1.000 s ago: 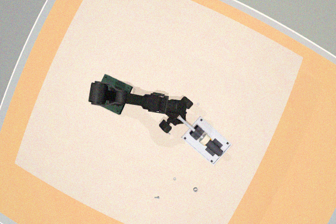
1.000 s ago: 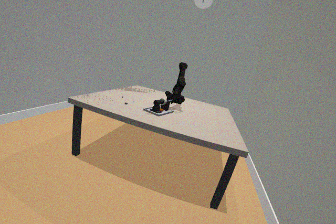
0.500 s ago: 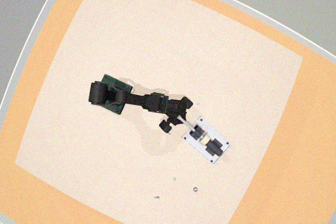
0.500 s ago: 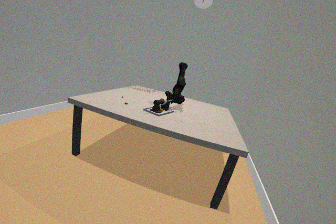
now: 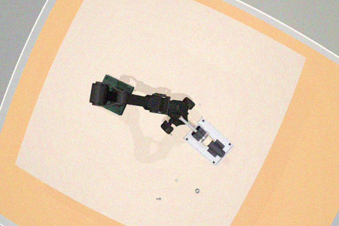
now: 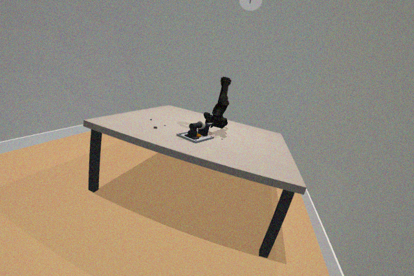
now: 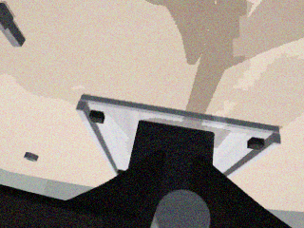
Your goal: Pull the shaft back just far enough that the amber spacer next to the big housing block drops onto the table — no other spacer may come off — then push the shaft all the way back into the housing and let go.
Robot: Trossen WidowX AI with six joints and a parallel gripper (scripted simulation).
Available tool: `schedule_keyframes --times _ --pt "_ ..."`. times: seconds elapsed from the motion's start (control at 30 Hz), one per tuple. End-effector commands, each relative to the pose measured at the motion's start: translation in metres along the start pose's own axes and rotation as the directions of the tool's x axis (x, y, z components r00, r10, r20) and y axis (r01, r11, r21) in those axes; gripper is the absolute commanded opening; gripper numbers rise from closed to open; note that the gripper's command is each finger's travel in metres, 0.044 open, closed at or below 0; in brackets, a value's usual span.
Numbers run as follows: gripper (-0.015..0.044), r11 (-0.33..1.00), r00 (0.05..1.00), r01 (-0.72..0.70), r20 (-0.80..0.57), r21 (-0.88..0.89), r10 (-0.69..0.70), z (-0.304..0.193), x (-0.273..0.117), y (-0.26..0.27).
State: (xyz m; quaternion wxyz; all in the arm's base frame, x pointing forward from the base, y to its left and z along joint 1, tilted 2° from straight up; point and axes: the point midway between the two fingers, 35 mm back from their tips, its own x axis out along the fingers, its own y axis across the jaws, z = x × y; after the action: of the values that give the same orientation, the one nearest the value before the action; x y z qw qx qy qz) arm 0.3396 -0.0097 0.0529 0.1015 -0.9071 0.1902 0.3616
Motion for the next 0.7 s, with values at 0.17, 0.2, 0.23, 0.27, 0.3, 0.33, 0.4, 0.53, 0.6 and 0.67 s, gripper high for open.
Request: schedule_keyframes --times 0.17,0.2,0.23,0.27,0.3,0.33,0.4,0.53,0.6,0.67 --pt "0.0000 1.000 1.000 0.001 -0.011 0.006 -0.001 -0.0056 0.0011 -0.0003" --pt "0.0000 1.000 1.000 0.001 -0.011 0.006 -0.001 -0.0056 0.0011 -0.0003" --pt "0.0000 1.000 1.000 0.001 -0.011 0.006 -0.001 -0.0058 0.0012 -0.0002" --pt "0.0000 1.000 1.000 0.001 -0.011 0.006 -0.001 -0.0058 0.0012 -0.0002" --pt "0.0000 1.000 1.000 0.001 -0.011 0.006 -0.001 -0.0058 0.0013 -0.0002" --pt "0.0000 1.000 1.000 0.001 -0.011 0.006 -0.001 -0.0059 0.0013 -0.0002" --pt "0.0000 1.000 1.000 0.001 -0.011 0.006 -0.001 -0.0060 0.0014 -0.0002" --pt "0.0000 1.000 1.000 0.001 -0.011 0.006 -0.001 -0.0063 0.0017 -0.0002" --pt "0.0000 1.000 1.000 0.001 -0.011 0.006 -0.001 -0.0064 0.0018 -0.0002" --pt "0.0000 1.000 1.000 0.001 -0.011 0.006 -0.001 -0.0066 0.0019 -0.0002"
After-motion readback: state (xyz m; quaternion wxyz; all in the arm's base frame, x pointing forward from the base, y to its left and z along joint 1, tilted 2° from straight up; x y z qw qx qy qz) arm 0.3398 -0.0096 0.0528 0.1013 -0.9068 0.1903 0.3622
